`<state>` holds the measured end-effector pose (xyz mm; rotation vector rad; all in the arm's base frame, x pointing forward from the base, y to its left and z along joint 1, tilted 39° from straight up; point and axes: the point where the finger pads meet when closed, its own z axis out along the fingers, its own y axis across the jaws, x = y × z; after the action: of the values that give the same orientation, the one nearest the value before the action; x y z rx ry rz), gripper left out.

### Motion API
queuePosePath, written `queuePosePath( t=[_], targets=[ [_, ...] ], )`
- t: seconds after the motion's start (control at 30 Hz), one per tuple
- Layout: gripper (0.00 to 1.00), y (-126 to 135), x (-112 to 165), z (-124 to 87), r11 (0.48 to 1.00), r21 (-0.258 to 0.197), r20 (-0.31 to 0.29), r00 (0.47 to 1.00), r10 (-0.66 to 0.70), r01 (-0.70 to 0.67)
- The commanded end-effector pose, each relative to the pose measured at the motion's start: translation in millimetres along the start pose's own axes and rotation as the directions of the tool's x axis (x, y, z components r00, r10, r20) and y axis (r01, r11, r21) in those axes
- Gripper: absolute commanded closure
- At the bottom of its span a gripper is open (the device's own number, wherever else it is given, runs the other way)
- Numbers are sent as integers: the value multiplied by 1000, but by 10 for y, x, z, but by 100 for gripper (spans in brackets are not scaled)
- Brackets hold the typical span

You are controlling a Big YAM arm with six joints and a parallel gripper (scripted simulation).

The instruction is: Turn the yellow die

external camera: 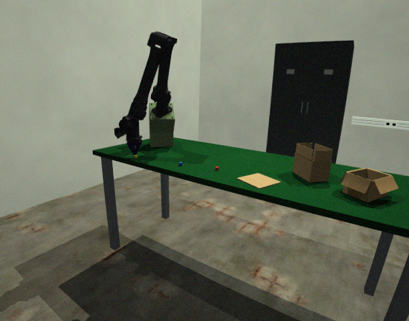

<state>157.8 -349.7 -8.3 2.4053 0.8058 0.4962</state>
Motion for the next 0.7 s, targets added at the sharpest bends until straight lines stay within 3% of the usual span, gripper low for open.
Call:
queuePosePath(
  t=[0.0, 0.67],
  targets=[
    [70, 42, 25, -7, 1000, -1, -1, 1000, -1, 1],
    [70, 9, 37, -9, 1000, -10, 2, 1000, -5, 5]
  ],
)
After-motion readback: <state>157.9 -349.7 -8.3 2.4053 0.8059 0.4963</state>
